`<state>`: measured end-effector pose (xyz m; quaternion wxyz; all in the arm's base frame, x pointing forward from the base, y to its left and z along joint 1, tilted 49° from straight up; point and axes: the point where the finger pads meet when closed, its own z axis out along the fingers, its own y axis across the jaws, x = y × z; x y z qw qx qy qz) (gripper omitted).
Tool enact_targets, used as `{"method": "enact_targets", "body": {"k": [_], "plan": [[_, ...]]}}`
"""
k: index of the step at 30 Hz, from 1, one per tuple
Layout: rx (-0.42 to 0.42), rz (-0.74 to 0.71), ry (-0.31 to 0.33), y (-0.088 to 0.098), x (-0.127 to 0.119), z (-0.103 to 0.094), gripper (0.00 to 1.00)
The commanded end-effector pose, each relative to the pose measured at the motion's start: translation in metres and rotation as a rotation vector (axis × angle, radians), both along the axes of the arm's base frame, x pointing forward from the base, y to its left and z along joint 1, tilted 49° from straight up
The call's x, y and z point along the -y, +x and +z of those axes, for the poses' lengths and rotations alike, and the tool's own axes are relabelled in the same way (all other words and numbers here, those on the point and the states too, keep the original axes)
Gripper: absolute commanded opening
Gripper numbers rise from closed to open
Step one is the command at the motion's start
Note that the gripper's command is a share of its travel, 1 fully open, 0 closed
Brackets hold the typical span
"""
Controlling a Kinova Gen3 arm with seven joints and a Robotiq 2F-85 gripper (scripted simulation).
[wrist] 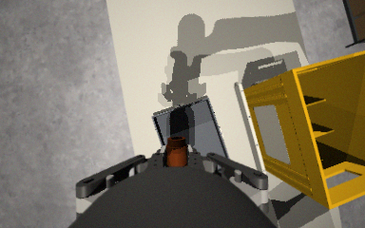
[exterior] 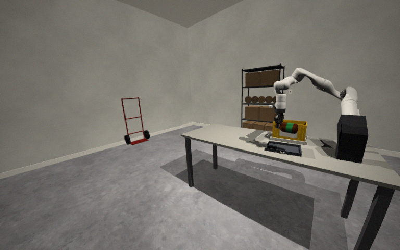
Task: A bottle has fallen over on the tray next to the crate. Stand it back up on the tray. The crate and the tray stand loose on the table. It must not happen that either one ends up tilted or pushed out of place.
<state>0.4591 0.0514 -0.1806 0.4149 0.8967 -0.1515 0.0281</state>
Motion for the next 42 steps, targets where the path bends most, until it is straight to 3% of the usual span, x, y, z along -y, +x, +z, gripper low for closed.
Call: {"method": "enact_targets", "body": {"k": [1, 12, 27, 42], "plan": [[0.002, 0.001, 0.001, 0.0006, -0.0013, 0.0006, 0.0], [0.034, -0.027, -0.002, 0.0006, -0.0012, 0.0006, 0.0], [0.187, -0.16, -0.017, 0.0006, -0.0013, 0.0006, 0.0], [0.198, -0.17, -0.018, 0.0006, -0.0013, 0.0006, 0.0]]}}
